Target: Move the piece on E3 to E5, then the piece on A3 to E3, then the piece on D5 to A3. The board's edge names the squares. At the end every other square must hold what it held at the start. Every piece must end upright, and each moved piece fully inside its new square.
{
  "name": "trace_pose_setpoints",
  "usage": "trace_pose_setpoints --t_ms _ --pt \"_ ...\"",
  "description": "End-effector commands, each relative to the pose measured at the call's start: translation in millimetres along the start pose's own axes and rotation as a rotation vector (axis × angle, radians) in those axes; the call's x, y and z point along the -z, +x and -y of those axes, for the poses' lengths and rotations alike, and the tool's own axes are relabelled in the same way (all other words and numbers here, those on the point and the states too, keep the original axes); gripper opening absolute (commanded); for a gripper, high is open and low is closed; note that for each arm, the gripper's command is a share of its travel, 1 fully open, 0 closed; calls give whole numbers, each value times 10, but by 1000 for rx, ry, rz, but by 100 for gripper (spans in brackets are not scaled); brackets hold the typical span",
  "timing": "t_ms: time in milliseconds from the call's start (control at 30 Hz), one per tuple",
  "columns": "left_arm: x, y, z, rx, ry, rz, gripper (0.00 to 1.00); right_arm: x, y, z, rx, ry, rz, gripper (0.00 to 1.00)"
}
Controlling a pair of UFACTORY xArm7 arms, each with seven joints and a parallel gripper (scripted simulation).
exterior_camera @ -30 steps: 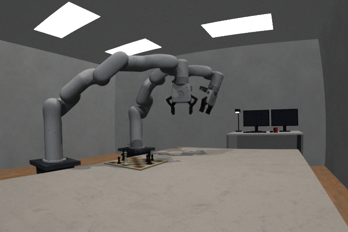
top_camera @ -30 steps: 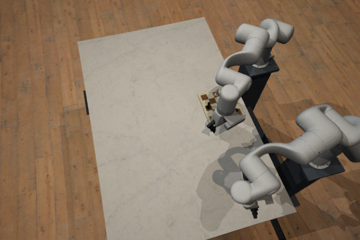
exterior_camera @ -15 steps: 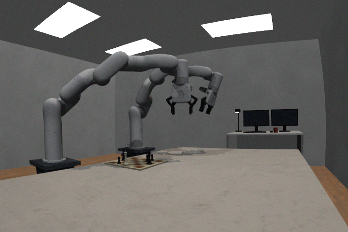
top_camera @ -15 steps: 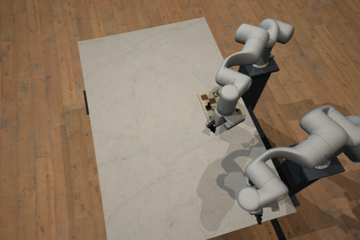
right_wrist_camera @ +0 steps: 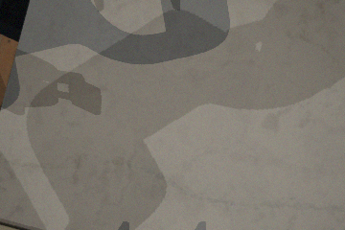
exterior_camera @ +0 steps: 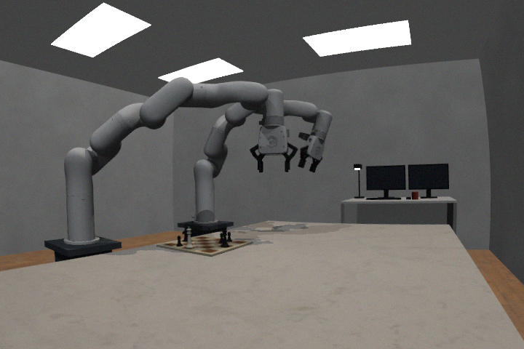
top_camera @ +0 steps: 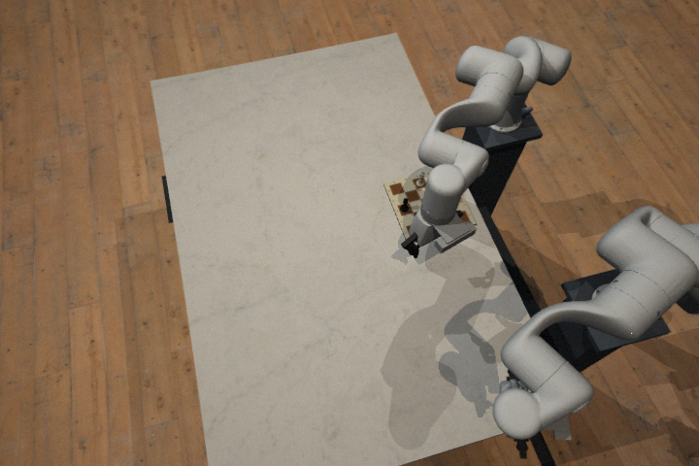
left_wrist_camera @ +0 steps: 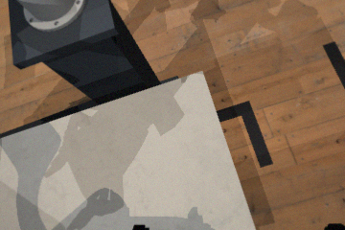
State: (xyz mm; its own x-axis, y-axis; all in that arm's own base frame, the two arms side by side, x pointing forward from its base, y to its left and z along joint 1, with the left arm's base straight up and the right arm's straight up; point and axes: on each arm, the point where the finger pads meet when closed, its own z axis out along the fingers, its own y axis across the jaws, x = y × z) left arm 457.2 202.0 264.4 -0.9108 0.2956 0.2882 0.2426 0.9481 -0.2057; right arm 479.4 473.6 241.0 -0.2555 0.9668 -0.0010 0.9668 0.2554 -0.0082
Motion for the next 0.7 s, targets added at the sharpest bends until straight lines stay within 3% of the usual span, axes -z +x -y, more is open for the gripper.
trace_pose_setpoints --t_ms 0,667 --pt "17 139 -131 -49 1 26 100 28 3 -5 0 -5 -3 100" --pt "-90 1022 -741 -294 -9 126 100 28 3 -5 0 -5 -3 100"
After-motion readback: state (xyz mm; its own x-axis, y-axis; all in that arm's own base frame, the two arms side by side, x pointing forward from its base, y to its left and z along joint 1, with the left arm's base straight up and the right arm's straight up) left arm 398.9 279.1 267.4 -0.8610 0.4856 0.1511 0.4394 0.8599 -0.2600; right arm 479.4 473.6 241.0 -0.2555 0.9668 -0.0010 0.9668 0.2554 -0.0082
